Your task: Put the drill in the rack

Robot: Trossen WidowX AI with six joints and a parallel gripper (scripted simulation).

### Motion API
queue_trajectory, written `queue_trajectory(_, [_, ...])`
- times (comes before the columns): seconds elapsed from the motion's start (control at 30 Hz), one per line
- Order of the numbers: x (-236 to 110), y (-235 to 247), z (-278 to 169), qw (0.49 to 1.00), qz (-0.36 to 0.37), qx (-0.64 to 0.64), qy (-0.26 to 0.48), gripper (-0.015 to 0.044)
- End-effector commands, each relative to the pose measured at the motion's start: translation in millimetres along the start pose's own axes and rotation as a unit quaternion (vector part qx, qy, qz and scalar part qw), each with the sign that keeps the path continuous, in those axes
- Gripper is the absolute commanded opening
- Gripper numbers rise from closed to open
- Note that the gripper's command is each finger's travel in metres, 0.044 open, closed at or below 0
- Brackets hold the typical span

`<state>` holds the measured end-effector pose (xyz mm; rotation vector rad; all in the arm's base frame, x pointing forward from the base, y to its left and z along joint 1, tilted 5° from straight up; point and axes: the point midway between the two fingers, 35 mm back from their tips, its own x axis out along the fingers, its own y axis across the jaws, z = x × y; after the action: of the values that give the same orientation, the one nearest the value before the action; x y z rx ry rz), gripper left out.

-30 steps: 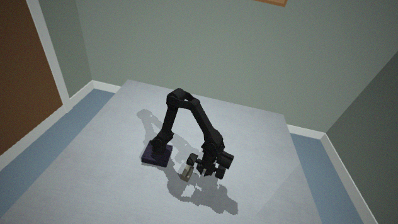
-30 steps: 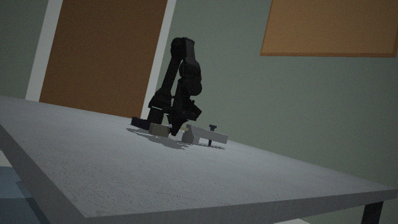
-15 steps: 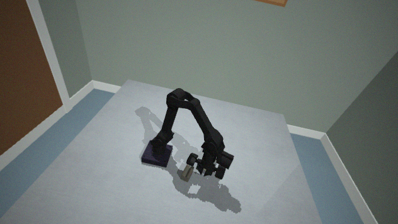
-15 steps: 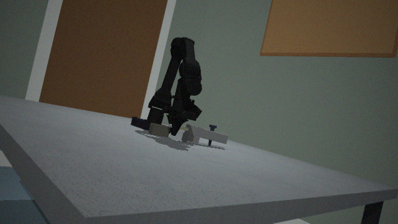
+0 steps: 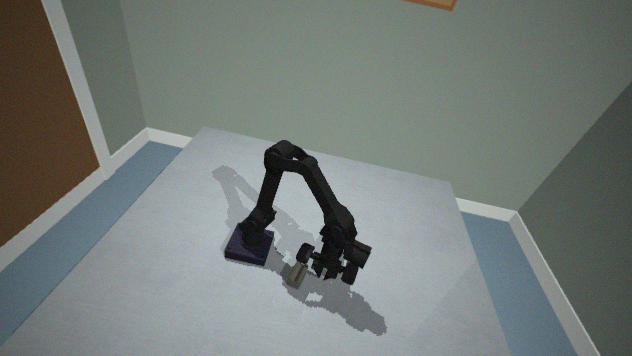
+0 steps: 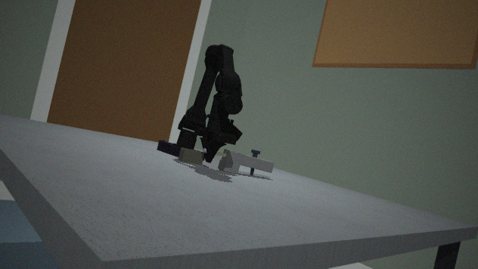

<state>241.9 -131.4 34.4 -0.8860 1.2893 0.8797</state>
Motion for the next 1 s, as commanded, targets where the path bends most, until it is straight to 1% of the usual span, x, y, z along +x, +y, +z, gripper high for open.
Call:
queue_trajectory(0.0, [-2, 0, 1, 1.000, -0.002, -0.002, -0.001, 0.0000])
queue_trajectory(0.53, [-2, 0, 0, 1.000, -0.002, -0.002, -0.001, 0.0000])
queue_trajectory(0.97, [-2, 0, -17, 1.000, -0.002, -0.002, 0.000, 0.0000])
